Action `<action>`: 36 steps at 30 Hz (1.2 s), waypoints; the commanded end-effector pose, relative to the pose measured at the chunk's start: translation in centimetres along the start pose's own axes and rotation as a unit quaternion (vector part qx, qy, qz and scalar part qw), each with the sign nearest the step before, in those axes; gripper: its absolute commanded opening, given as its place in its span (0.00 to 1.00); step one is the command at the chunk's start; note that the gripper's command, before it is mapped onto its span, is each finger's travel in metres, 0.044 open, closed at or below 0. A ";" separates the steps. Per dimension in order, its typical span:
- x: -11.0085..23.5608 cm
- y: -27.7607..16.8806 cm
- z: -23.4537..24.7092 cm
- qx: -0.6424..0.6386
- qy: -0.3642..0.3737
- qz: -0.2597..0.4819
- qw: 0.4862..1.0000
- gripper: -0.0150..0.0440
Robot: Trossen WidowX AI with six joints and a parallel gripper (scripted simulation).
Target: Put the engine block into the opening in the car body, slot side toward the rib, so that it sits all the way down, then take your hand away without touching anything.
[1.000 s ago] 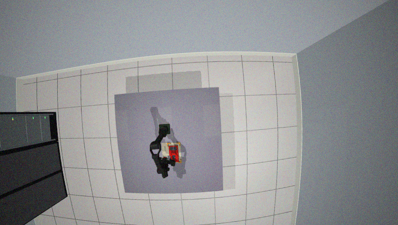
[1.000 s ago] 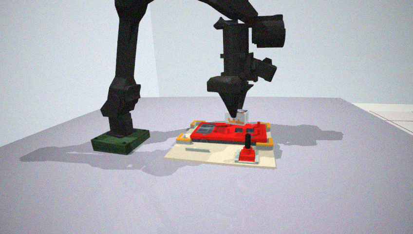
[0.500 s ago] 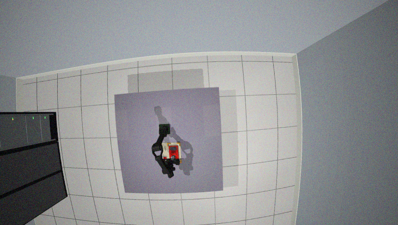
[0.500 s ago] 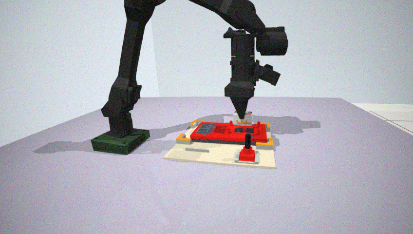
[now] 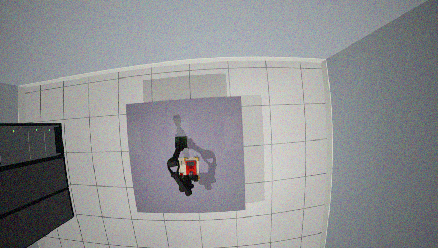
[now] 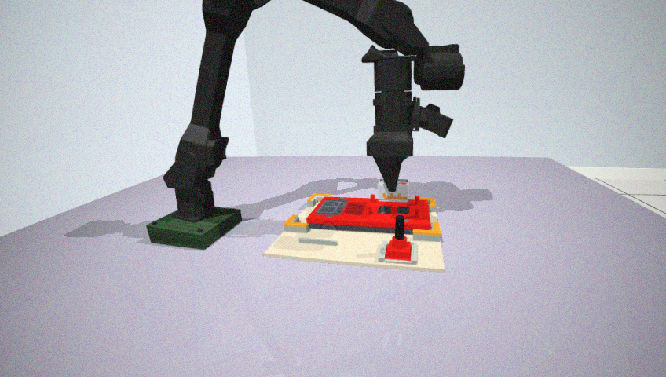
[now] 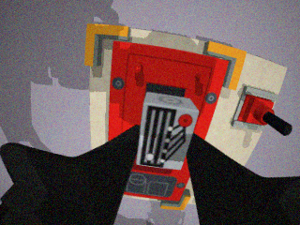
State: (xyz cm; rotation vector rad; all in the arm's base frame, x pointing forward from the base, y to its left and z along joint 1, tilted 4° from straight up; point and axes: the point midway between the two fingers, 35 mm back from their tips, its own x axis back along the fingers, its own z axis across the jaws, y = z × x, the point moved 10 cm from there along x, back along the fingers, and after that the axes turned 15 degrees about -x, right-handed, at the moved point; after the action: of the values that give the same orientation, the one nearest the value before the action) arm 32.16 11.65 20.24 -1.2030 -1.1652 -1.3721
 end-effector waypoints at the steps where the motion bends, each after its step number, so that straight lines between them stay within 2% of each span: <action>1: 0.0 0.0 0.0 0.001 -0.001 -0.002 1.000 0.52; 36: -0.1 0.1 0.0 0.009 -0.001 -0.002 1.000 0.52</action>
State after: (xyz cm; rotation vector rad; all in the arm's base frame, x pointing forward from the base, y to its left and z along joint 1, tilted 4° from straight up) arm 32.23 11.64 20.23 -1.1991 -1.1679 -1.3713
